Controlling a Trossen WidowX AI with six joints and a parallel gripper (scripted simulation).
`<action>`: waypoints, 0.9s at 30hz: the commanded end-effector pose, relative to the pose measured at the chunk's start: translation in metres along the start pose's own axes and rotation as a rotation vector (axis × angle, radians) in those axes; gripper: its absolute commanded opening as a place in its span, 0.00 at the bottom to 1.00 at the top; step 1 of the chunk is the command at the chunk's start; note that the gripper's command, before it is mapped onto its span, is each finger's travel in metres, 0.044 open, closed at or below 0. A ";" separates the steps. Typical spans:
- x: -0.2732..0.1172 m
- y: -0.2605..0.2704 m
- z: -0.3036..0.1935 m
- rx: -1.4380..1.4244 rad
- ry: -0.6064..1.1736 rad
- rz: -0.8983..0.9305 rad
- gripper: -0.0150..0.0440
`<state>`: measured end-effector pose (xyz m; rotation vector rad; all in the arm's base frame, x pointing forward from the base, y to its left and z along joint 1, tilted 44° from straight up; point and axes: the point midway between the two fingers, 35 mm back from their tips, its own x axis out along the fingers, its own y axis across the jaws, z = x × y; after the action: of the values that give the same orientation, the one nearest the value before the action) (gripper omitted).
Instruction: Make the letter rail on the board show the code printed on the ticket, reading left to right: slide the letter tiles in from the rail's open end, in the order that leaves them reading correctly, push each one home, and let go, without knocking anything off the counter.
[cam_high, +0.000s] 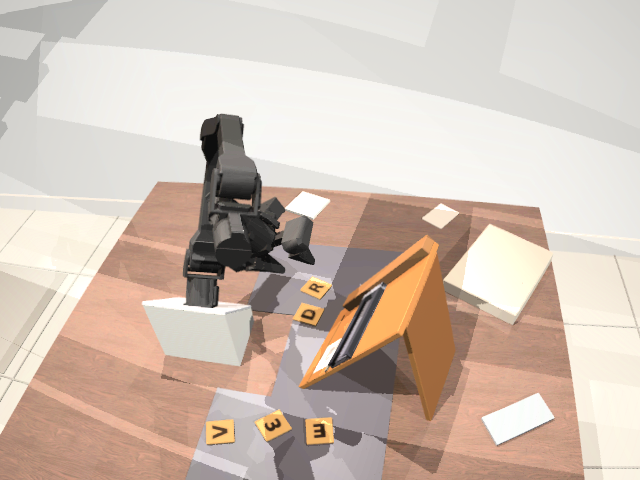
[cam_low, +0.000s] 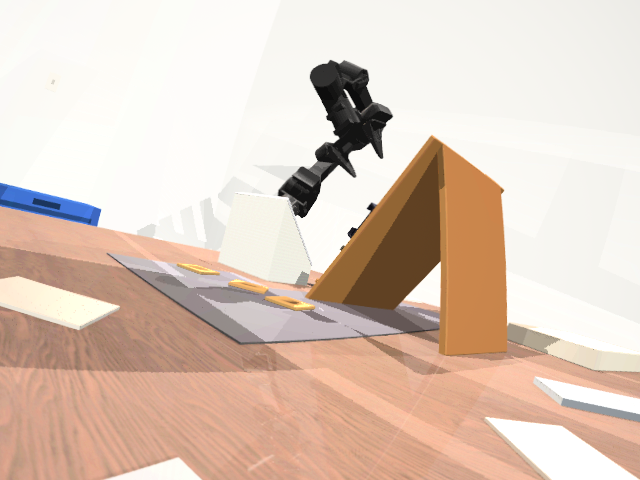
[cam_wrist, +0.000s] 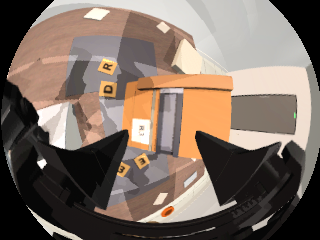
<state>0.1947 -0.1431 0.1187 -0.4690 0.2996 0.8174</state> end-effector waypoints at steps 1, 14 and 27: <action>0.028 0.006 0.012 -0.084 0.011 0.119 0.83; 0.141 0.046 0.067 -0.607 0.048 0.503 0.83; 0.219 0.136 0.149 -1.156 -0.096 0.660 0.83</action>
<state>0.2578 0.1125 0.1084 -1.3472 -0.0434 1.5986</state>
